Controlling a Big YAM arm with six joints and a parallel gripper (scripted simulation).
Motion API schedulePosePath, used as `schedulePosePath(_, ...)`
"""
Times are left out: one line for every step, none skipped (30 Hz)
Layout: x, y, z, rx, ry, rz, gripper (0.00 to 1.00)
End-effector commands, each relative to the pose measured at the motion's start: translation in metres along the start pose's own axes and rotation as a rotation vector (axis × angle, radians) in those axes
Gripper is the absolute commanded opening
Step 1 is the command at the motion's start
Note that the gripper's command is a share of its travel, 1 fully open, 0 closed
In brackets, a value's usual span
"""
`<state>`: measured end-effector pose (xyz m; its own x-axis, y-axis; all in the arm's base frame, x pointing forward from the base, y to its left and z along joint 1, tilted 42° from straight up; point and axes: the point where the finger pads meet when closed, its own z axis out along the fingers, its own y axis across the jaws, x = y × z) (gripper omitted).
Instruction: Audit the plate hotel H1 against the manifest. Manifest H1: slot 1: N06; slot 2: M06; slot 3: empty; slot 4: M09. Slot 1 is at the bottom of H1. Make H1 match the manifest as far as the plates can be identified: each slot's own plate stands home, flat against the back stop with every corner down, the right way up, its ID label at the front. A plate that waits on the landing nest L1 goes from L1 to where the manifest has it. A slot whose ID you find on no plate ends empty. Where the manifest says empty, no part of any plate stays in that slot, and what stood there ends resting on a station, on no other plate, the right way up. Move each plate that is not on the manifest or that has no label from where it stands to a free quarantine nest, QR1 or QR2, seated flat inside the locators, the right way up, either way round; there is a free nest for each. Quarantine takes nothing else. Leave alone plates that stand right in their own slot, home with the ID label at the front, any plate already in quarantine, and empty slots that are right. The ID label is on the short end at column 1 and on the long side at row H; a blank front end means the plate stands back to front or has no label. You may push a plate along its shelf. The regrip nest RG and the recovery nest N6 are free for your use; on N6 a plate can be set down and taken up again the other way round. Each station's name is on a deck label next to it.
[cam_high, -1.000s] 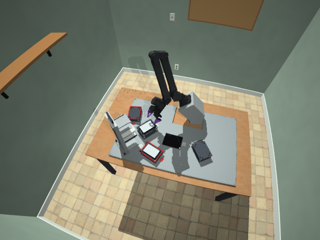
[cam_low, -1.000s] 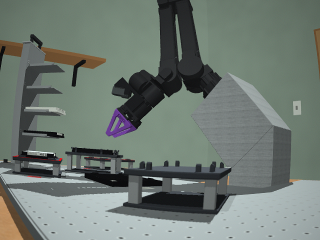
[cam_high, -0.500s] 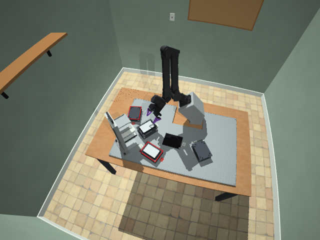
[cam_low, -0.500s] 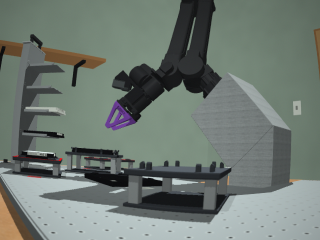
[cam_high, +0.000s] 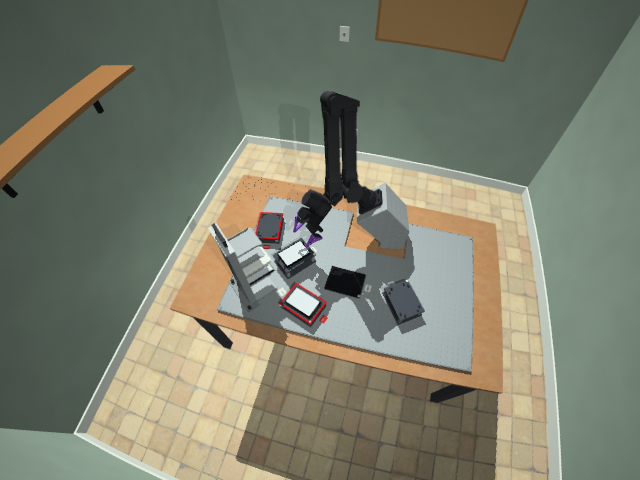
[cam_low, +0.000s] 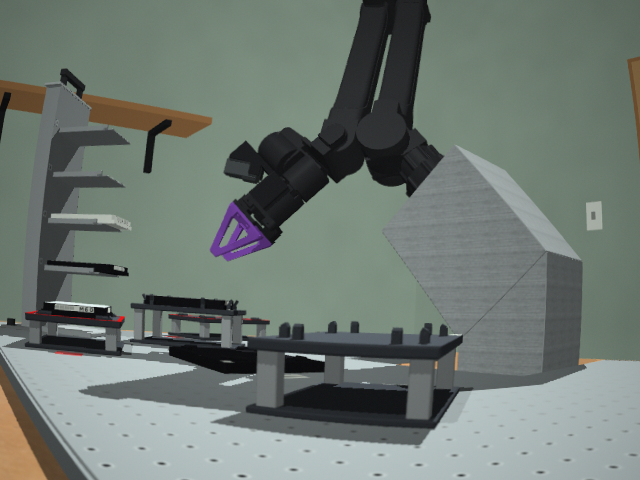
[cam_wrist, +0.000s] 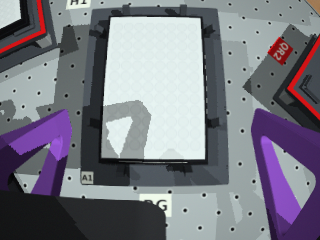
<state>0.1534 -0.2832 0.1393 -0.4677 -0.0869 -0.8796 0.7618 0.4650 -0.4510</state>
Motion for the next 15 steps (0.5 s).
schedulePosePath(-0.001,0.005,-0.009,-0.014,0.002,0.018,1.0)
schedulePosePath(-0.001,0.005,-0.009,-0.014,0.002,0.018,1.0)
schedulePosePath(-0.001,0.005,-0.009,-0.014,0.002,0.018,1.0)
schedulePosePath(-0.001,0.005,-0.009,-0.014,0.002,0.018,1.0)
schedulePosePath(-0.001,0.005,-0.009,-0.014,0.002,0.018,1.0)
schedulePosePath(-0.001,0.005,-0.009,-0.014,0.002,0.018,1.0)
schedulePosePath(-0.001,0.005,-0.009,-0.014,0.002,0.018,1.0)
schedulePosePath(-0.001,0.005,-0.009,-0.014,0.002,0.018,1.0)
schedulePosePath(-0.011,0.001,-0.003,-0.008,0.016,0.019,1.0)
schedulePosePath(-0.017,0.0,0.001,-0.004,0.035,0.021,1.0)
schedulePosePath(-0.02,-0.001,0.004,-0.004,0.06,0.021,1.0)
schedulePosePath(-0.023,-0.001,0.006,-0.003,0.085,0.022,1.0)
schedulePosePath(-0.026,-0.001,0.009,-0.003,0.111,0.023,1.0)
schedulePosePath(-0.028,-0.001,0.012,-0.003,0.136,0.023,1.0)
schedulePosePath(-0.031,-0.001,0.015,-0.003,0.162,0.024,1.0)
